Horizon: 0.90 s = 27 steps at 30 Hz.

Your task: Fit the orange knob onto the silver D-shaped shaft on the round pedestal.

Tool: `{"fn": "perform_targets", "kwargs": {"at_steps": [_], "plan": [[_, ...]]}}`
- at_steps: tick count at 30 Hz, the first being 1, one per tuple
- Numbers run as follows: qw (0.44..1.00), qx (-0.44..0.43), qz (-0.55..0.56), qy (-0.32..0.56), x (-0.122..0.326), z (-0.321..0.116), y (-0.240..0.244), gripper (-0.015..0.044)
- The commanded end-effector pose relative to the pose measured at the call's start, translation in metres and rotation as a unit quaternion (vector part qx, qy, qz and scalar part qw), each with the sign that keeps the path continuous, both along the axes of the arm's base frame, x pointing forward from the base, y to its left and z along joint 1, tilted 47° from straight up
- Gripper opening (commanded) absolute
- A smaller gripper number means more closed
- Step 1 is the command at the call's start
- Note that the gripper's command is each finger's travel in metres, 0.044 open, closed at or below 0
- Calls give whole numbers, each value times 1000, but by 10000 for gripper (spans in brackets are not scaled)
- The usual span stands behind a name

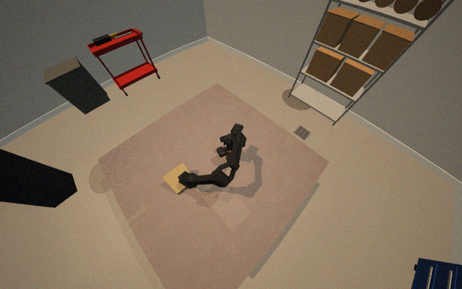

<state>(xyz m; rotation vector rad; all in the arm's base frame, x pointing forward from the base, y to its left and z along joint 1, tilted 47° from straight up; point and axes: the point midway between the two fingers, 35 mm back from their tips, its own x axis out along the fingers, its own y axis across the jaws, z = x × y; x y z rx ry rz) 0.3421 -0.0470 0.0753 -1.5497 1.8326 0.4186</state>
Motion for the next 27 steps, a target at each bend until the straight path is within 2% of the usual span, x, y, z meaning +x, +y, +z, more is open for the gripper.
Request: {"fn": "perform_targets", "kwargs": {"at_steps": [1,27], "plan": [[1000,-1,2,-4,1,4,2,0],[1000,-1,2,-4,2,2,2,0]]}}
